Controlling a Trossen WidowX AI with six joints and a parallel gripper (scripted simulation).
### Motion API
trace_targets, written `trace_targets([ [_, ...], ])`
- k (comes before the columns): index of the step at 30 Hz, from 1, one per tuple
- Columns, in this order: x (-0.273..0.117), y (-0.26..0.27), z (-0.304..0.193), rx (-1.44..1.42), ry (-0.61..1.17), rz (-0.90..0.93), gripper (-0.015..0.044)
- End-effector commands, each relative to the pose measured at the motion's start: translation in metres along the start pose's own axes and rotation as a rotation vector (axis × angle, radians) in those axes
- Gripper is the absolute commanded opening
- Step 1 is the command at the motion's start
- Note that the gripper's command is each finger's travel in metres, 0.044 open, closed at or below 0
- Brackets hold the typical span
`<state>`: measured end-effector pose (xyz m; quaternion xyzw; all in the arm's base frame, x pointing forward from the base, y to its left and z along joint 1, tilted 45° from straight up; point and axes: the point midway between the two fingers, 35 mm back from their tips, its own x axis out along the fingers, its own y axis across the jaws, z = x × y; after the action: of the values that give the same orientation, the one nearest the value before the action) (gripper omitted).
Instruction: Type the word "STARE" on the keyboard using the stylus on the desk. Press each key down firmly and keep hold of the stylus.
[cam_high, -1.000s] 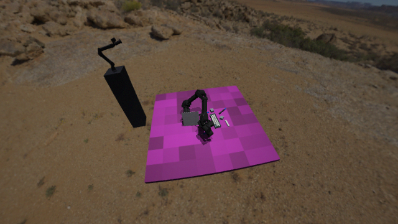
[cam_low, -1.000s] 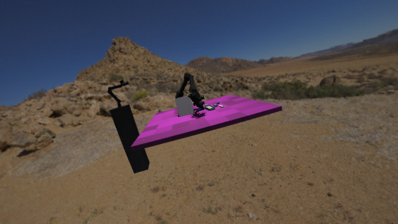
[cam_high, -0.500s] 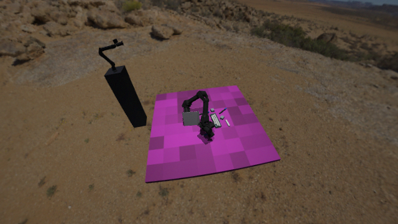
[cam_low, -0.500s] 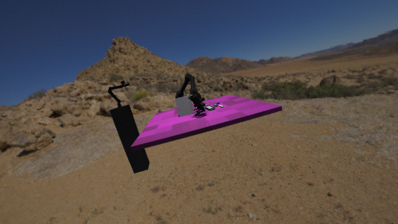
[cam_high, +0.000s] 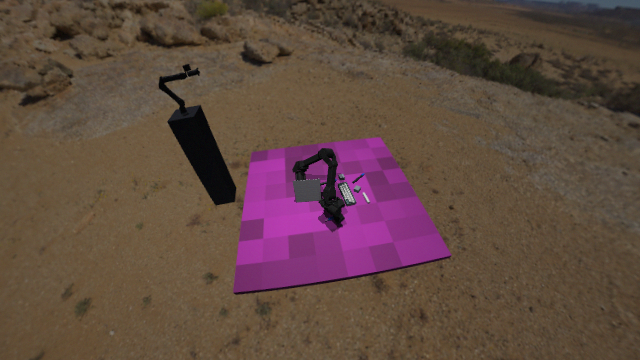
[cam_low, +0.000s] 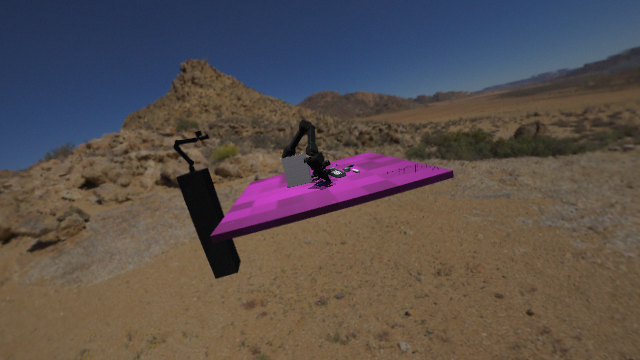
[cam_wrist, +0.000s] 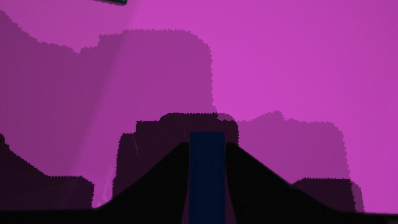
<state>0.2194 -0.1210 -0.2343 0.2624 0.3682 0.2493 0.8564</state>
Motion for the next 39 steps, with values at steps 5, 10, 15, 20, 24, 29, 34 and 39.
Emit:
trace_targets([
  [5,0.004,0.004,-0.004,0.012,-0.002,0.008,0.0],
  [10,0.004,0.004,-0.004,0.012,-0.002,0.008,0.0],
  [15,0.004,0.002,-0.003,0.006,0.001,0.004,0.0026],
  [20,0.004,0.002,-0.003,0.006,0.001,0.004,0.015],
  [24,0.004,0.002,-0.003,0.006,0.001,0.004,0.015],
  [29,-0.016,0.001,0.008,0.008,0.002,0.002,0.015],
  [34,-0.049,0.002,0.026,0.012,0.001,0.005,0.015],
  [39,-0.045,0.001,0.024,0.013,0.009,0.0,0.015],
])
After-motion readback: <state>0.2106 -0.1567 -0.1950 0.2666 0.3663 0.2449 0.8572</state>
